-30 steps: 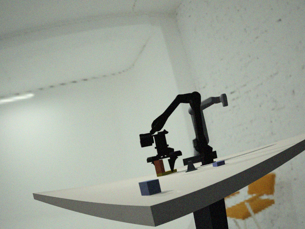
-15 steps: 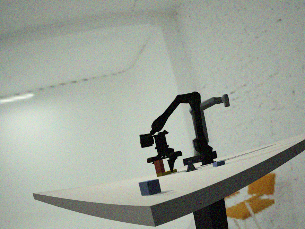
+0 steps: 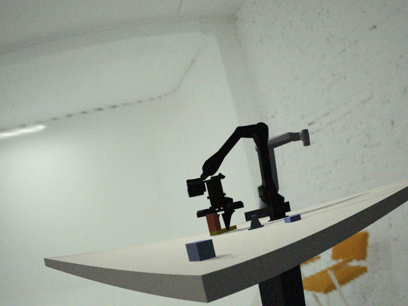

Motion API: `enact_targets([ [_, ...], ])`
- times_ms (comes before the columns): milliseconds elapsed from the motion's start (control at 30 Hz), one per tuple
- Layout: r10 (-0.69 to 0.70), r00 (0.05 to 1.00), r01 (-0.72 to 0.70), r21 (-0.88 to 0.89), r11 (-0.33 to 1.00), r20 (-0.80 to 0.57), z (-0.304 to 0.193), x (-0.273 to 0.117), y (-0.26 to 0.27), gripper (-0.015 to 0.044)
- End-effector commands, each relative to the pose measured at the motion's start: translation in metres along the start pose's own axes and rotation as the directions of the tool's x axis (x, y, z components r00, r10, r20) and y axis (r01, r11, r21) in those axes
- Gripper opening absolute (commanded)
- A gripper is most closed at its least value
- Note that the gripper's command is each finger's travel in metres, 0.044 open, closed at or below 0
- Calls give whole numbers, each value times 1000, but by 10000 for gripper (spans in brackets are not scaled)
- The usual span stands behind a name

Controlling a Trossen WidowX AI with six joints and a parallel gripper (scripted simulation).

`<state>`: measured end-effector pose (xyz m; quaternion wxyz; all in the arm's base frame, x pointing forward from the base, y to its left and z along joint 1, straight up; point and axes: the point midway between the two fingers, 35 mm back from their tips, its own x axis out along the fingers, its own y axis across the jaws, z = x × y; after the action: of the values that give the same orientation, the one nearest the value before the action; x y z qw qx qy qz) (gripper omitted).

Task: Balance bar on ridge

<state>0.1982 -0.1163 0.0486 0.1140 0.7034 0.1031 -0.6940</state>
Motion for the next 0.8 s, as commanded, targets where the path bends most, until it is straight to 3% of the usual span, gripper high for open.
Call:
enact_targets([
  [0, 4, 1000, -4, 0, 1000, -4, -2, -9, 2, 0],
  [767, 3, 1000, -3, 2, 1000, -6, -3, -67, 3, 0],
])
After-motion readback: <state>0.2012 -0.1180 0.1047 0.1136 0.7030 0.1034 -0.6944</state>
